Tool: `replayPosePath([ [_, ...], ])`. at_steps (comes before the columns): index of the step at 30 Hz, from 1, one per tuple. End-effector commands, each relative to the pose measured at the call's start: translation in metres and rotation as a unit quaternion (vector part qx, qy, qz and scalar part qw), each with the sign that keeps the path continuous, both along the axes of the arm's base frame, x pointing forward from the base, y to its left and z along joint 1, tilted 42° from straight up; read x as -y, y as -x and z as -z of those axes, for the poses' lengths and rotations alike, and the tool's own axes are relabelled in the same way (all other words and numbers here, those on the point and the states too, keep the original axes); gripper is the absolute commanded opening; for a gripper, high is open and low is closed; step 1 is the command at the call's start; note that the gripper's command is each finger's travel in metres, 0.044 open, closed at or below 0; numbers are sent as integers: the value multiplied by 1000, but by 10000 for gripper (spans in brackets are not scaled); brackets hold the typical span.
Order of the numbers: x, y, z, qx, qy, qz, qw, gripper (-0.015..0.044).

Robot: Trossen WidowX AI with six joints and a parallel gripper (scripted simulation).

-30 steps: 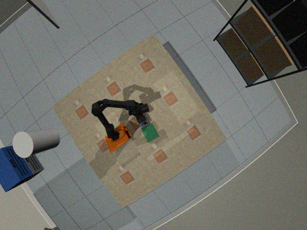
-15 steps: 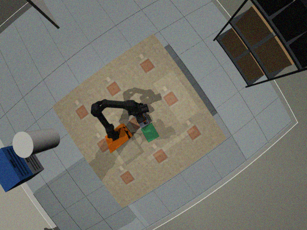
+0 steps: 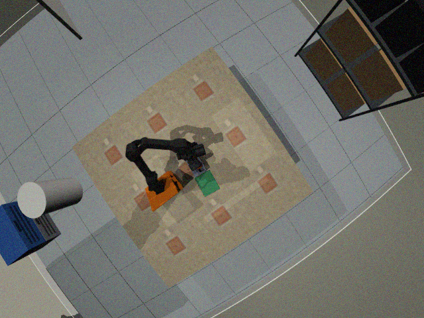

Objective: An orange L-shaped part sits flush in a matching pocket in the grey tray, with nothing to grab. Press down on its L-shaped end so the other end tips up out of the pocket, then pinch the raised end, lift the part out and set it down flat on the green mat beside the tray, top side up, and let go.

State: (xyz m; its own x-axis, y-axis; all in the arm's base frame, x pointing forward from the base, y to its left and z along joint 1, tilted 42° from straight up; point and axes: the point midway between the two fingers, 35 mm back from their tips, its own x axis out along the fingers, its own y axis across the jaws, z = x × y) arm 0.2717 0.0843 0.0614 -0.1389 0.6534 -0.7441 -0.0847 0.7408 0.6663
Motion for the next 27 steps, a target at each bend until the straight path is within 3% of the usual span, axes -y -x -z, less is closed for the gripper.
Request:
replayPosePath([
  [1,5,-2,4,35,-6,-40,999,280],
  [9,27,-9,23,237,-48,-275,931,280],
  [18,53,-12,46,438,-95,-509,735,280],
  [27,55,-12,48,451,-98,-524,716,280],
])
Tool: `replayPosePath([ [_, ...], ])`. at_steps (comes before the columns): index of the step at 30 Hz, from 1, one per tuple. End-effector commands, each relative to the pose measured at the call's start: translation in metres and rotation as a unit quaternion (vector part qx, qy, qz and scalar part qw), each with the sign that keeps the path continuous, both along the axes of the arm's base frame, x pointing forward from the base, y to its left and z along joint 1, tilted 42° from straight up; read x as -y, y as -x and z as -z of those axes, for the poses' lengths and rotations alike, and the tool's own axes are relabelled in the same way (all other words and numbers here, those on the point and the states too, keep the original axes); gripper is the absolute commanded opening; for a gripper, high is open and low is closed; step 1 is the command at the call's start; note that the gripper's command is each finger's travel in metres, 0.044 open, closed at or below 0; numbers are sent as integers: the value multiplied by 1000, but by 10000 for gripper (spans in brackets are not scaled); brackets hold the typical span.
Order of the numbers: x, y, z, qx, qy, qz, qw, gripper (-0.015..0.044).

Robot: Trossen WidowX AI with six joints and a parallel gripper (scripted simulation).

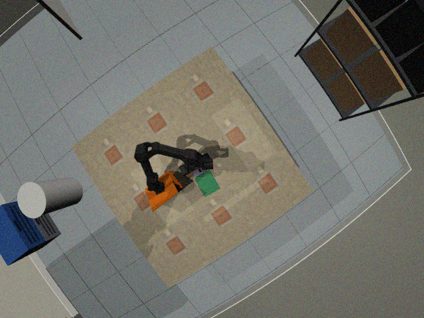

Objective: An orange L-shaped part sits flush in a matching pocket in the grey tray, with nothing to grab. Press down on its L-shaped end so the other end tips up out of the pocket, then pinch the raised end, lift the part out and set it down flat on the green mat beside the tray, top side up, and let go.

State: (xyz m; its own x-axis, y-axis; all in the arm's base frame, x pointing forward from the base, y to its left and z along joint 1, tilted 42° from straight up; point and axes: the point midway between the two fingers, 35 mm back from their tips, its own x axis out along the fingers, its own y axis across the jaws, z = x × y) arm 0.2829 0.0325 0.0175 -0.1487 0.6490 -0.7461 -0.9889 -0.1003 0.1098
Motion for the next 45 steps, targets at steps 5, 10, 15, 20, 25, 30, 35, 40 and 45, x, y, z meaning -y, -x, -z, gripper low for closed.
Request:
replayPosePath([
  [5,-4,0,13,18,-3,-22,1000,280],
  [10,-17,3,27,18,-3,-22,1000,280],
  [15,-19,4,30,18,-3,-22,1000,280],
  [20,-24,5,36,18,-3,-22,1000,280],
  [25,-30,6,42,18,-3,-22,1000,280],
  [30,-35,7,48,18,-3,-22,1000,280],
  [35,-40,8,54,18,-3,-22,1000,280],
  [40,-46,10,60,18,-4,-22,1000,280],
  [45,-48,11,63,18,-4,-22,1000,280],
])
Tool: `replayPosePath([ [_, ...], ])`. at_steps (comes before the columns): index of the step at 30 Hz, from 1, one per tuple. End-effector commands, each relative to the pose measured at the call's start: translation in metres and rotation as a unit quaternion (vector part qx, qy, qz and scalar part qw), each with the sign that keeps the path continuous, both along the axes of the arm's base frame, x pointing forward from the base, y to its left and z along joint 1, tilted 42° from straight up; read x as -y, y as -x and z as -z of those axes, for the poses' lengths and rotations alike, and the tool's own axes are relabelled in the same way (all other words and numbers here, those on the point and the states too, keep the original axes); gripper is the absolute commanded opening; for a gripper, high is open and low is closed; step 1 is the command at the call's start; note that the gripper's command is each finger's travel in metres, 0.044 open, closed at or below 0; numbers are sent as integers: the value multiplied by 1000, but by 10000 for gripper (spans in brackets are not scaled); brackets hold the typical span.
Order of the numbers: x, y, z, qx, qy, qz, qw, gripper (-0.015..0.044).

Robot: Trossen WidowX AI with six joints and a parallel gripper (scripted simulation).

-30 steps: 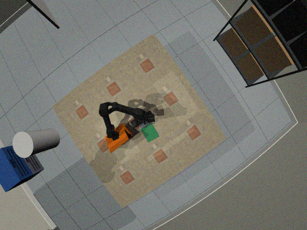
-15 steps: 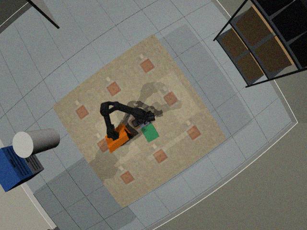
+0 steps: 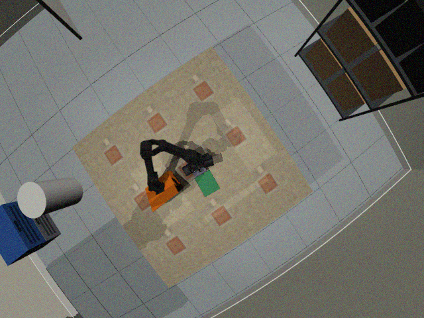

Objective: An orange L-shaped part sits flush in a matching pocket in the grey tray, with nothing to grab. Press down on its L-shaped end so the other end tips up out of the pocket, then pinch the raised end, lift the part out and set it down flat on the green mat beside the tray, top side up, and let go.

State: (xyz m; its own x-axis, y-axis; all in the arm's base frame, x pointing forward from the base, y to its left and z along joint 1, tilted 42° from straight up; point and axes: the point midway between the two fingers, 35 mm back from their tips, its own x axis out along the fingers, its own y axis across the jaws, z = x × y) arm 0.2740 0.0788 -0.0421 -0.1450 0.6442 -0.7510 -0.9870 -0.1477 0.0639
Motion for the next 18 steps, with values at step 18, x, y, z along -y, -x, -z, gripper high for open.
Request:
replayPosePath([
  [18,0,0,0,0,0,0,1000,23],
])
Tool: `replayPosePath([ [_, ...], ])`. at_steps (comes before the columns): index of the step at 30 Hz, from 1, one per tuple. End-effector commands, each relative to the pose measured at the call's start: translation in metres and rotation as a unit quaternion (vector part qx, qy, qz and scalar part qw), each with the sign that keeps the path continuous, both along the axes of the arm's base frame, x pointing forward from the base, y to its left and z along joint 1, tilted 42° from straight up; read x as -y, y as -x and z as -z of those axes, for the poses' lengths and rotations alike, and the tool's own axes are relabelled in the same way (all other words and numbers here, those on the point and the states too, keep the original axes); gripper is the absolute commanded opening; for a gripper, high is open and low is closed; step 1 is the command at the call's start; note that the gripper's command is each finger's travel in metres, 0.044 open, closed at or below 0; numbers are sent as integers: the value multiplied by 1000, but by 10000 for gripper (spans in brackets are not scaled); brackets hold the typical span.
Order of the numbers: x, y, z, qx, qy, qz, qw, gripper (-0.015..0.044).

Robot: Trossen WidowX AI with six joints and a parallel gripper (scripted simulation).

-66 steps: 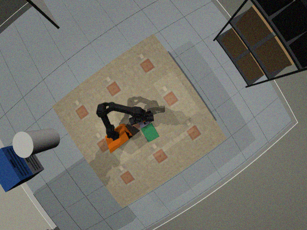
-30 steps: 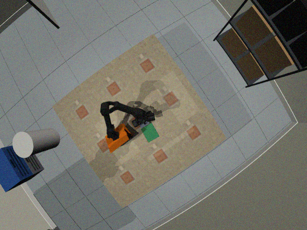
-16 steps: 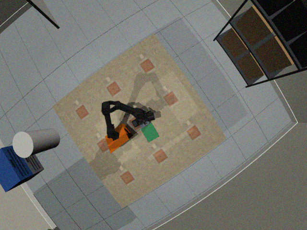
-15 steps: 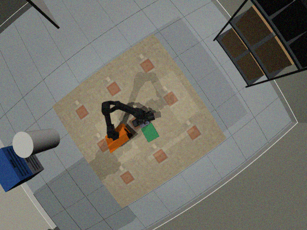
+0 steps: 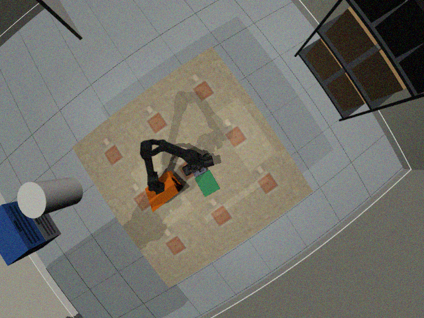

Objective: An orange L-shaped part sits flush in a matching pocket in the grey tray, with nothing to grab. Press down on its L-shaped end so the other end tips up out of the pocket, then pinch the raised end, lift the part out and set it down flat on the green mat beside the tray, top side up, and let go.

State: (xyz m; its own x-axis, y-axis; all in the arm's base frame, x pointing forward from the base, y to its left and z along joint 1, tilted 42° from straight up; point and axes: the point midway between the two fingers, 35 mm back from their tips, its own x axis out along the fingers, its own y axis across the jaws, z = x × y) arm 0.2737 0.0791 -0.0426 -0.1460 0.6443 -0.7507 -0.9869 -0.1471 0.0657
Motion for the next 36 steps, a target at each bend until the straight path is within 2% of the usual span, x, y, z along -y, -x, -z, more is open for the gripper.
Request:
replayPosePath([
  [1,0,0,0,1,0,0,1000,0],
  [36,30,-6,-34,-4,-1,1,1000,0],
])
